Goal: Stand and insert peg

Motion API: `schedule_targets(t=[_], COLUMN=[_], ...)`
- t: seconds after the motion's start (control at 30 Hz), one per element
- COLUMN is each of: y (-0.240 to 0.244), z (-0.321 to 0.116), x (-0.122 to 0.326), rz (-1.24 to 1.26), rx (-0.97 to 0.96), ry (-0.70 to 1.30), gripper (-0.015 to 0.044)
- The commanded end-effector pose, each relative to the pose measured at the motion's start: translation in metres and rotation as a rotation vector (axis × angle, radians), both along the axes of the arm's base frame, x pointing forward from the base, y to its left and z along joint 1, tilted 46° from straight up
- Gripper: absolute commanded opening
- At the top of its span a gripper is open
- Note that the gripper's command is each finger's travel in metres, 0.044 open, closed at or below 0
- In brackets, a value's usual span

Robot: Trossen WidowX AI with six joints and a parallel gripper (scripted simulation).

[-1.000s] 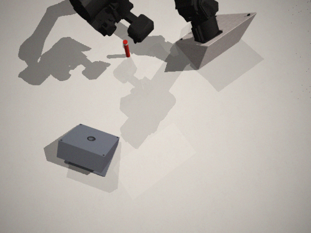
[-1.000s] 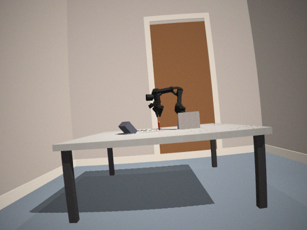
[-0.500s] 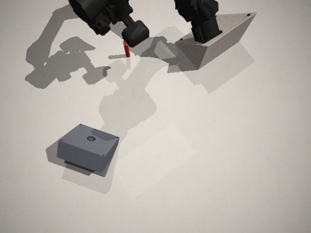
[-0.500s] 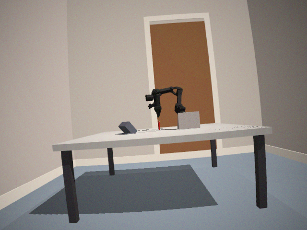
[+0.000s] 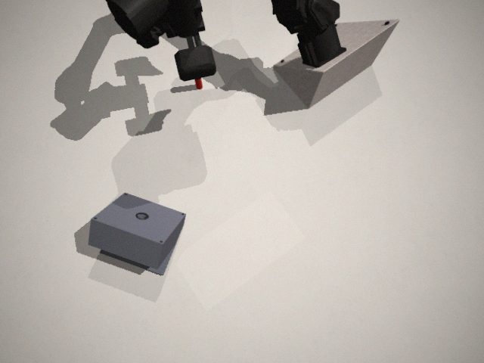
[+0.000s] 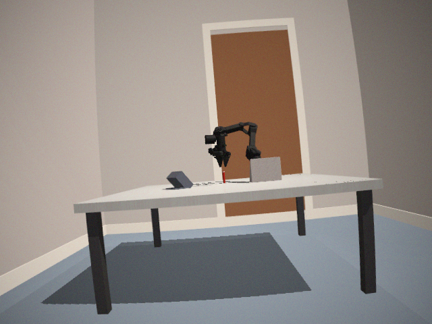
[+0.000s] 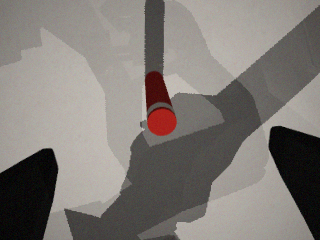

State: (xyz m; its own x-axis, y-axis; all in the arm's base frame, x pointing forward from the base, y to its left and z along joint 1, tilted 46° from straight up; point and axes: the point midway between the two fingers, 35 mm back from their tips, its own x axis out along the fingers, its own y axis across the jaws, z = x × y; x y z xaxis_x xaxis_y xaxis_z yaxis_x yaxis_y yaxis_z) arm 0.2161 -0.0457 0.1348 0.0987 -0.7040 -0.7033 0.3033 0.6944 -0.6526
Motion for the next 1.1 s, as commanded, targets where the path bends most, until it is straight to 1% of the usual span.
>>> schedule_targets(t=[0.0,0.13,0.43,1.07], y=[-0.003,-0.004,-0.006,-0.027], z=[-0.002,-0.003,-0.005,-0.027], x=[0.0,0.0,0.001,0.005], rz=[-0.091,-0.139,-0.139,-0.139], rx=[0.009,0.015,0.016,0.02], ry=[-0.092,-0.14,-0.14,-0.14], gripper=[0.044,0.044,0.044,0.044])
